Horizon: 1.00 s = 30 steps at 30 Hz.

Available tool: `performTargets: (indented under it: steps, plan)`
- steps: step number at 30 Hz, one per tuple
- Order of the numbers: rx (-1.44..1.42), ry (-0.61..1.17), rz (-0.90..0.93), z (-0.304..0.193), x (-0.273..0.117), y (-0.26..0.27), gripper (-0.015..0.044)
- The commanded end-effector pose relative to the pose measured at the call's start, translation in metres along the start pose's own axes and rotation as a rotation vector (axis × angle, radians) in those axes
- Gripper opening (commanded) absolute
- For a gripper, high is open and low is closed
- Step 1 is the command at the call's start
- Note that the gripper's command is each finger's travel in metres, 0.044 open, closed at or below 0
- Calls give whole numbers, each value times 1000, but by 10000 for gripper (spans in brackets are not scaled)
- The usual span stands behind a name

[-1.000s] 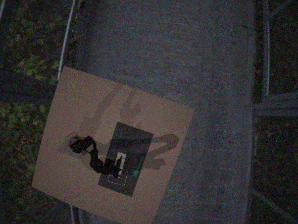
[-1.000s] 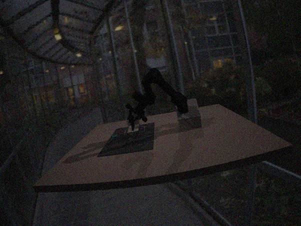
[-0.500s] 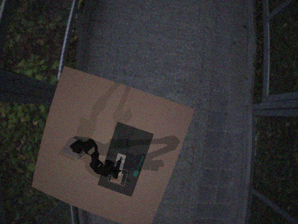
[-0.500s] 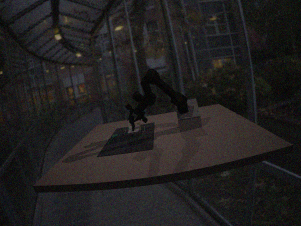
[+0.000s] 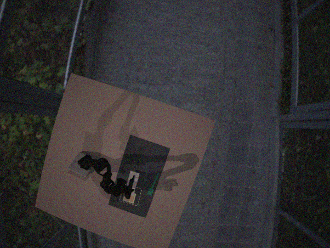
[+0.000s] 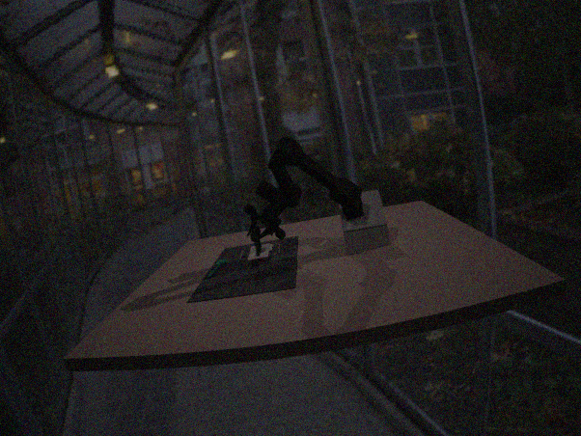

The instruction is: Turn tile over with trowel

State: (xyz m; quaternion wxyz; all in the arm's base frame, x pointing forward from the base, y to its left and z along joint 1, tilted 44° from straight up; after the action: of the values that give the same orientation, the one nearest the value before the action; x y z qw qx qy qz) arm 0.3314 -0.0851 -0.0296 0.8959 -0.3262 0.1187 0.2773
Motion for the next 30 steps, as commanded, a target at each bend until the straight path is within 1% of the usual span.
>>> performTargets:
  steps: [1, 30]
  plan:
    - [-9, -2, -9, -3, 3, -2, 0]
    - [-7, -2, -8, 83, -29, -30, 0]
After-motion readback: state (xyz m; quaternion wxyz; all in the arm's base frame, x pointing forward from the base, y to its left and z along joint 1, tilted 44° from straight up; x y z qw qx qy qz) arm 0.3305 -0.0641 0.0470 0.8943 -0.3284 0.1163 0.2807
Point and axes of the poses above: the point midway between the two fingers, 35 mm back from their tips, its own x axis out along the fingers, its own y axis across the jaws, z = x × y, the point moved 5 cm from there along -x, back along the fingers, and after that the axes turned 7 degrees about x, right-handed, at the moved point
